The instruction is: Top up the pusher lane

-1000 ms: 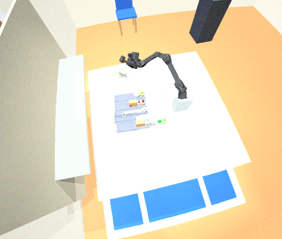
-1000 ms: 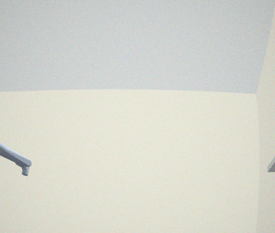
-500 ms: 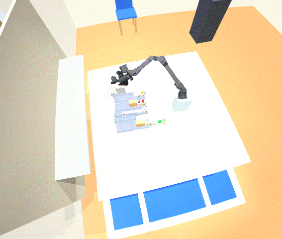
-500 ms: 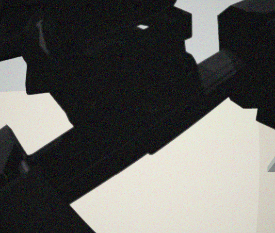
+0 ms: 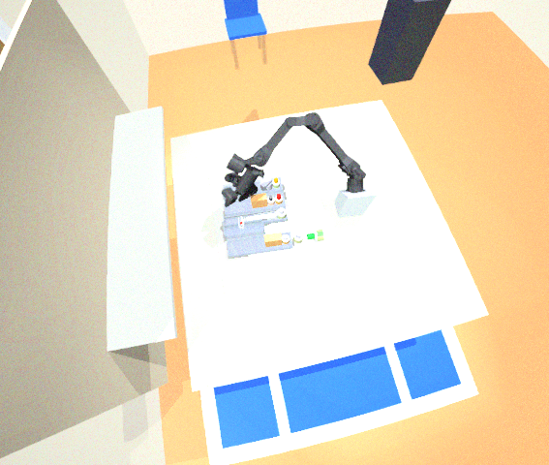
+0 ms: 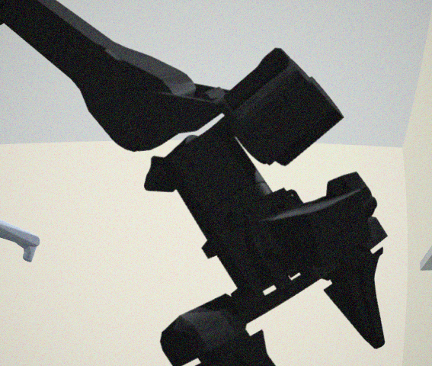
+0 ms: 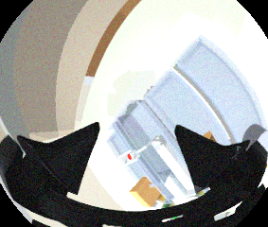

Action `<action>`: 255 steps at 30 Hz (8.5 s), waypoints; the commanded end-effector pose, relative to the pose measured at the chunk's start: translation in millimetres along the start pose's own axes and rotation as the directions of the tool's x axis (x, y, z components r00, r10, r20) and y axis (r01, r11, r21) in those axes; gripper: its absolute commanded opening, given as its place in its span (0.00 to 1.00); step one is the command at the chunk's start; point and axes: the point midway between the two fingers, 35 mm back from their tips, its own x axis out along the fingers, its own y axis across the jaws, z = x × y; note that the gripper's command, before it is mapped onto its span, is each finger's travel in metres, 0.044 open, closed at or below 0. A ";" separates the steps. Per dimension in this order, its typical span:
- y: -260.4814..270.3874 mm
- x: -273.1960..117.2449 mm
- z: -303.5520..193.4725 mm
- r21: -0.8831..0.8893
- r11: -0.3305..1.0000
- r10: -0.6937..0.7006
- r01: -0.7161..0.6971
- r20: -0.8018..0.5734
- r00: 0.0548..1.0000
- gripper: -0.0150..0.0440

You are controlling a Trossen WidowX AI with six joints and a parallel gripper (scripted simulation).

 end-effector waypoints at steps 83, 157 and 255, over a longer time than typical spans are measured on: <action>-84.0 -63.1 -303.2 -0.856 0.482 -0.605 0.188 -0.170 0.778 0.31; -134.7 -92.3 -185.5 -0.819 0.522 -0.611 0.238 -0.164 0.775 0.25; -104.9 -68.5 -155.3 -0.818 0.522 -0.610 0.239 -0.163 0.776 0.25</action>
